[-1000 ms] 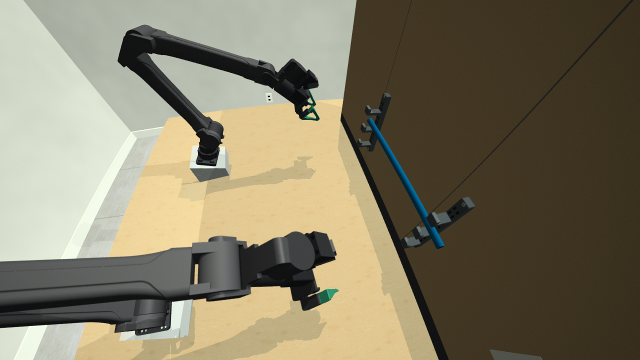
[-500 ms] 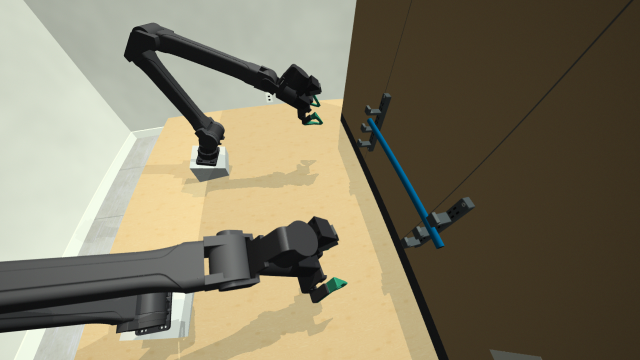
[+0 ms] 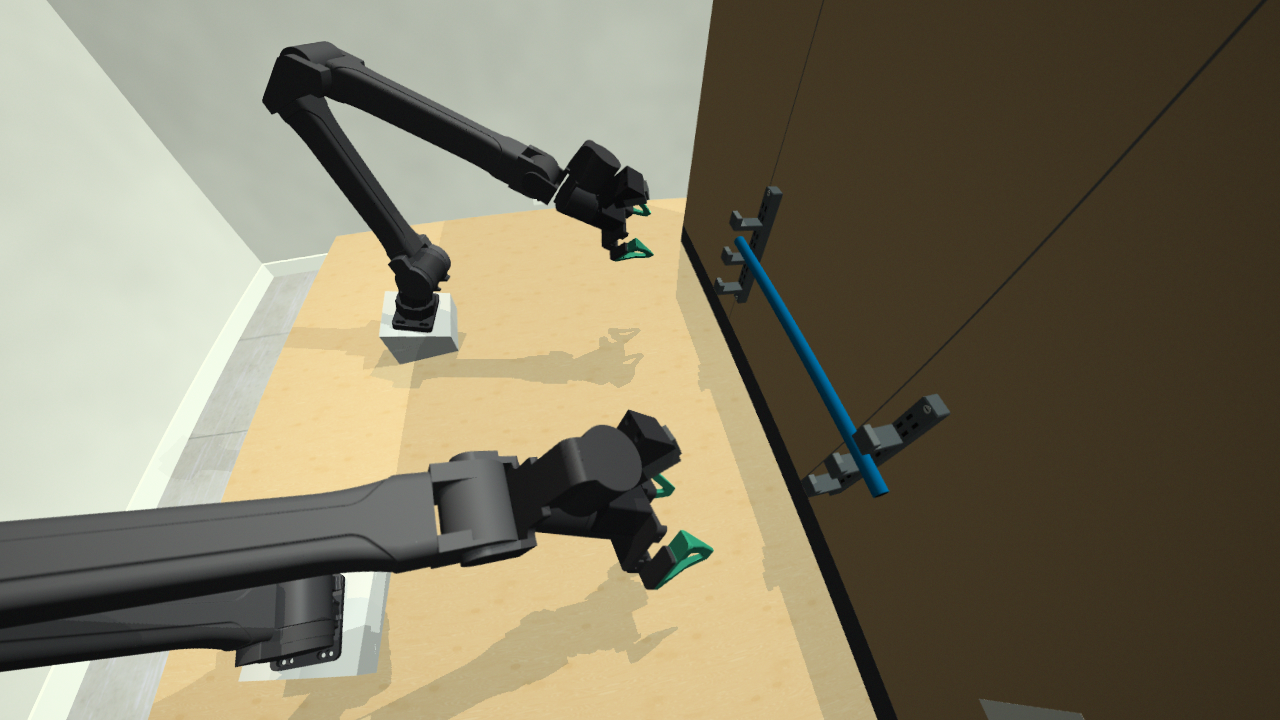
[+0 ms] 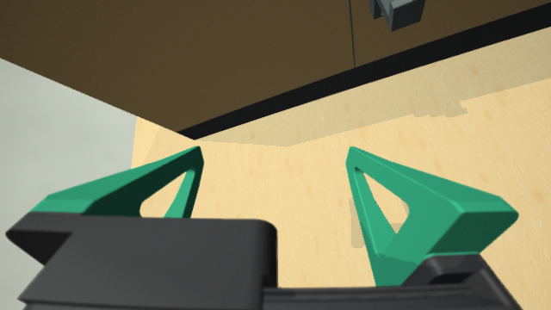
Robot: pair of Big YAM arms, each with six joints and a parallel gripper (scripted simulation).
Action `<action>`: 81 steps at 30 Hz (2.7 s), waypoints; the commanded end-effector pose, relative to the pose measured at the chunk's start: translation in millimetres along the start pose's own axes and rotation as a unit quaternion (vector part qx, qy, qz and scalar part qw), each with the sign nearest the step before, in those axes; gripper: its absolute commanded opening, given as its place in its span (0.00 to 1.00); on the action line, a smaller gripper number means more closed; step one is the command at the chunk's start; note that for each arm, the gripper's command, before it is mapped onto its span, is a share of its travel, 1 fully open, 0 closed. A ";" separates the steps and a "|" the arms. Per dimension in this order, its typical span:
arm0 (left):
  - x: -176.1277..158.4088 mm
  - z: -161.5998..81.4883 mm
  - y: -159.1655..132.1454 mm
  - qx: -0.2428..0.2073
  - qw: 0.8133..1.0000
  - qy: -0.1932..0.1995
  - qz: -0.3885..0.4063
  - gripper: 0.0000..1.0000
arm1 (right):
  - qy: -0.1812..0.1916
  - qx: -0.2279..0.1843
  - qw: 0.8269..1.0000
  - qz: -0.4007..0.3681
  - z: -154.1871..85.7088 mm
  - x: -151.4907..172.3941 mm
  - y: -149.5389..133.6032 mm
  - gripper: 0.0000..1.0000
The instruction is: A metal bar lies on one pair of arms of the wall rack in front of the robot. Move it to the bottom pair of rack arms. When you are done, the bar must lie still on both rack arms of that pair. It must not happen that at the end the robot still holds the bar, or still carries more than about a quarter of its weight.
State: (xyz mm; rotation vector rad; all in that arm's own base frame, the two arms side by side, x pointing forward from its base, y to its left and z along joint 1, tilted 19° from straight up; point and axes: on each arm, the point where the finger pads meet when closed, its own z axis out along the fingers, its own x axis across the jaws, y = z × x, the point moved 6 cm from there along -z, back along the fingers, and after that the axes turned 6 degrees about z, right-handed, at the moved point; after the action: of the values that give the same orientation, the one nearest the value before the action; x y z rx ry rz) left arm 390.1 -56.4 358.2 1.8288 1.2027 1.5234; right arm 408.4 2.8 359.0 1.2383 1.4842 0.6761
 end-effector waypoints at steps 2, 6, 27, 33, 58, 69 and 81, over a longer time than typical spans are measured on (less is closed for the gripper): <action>-9.7 -0.5 10.0 -0.022 0.999 0.009 0.036 1.00 | -0.008 -0.033 0.999 -0.036 3.8 5.1 19.8 1.00; -16.9 0.7 15.5 -0.032 0.997 0.021 0.061 1.00 | -0.019 -0.044 0.997 -0.061 8.2 7.6 23.8 1.00; -48.6 7.0 39.2 -0.074 0.979 0.077 0.176 1.00 | -0.069 -0.094 0.978 -0.173 28.7 17.6 41.5 1.00; -57.1 8.9 45.6 -0.086 0.970 0.092 0.207 1.00 | -0.083 -0.107 0.970 -0.204 34.6 20.0 46.3 1.00; -94.3 18.8 74.6 -0.137 0.914 0.160 0.346 1.00 | -0.144 -0.167 0.914 -0.340 62.6 29.4 68.2 1.00; -107.9 22.9 86.1 -0.155 0.887 0.184 0.395 1.00 | -0.165 -0.188 0.887 -0.388 73.9 32.2 77.0 1.00; -122.5 27.7 99.0 -0.174 0.852 0.210 0.446 1.00 | -0.188 -0.210 0.853 -0.439 86.5 34.7 87.1 1.00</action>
State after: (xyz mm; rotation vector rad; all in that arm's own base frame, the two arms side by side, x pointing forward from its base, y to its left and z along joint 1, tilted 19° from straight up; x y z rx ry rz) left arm 444.2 -194.2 329.8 2.0394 0.0978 2.4599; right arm 511.8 42.2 360.0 0.2750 1.3776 0.1068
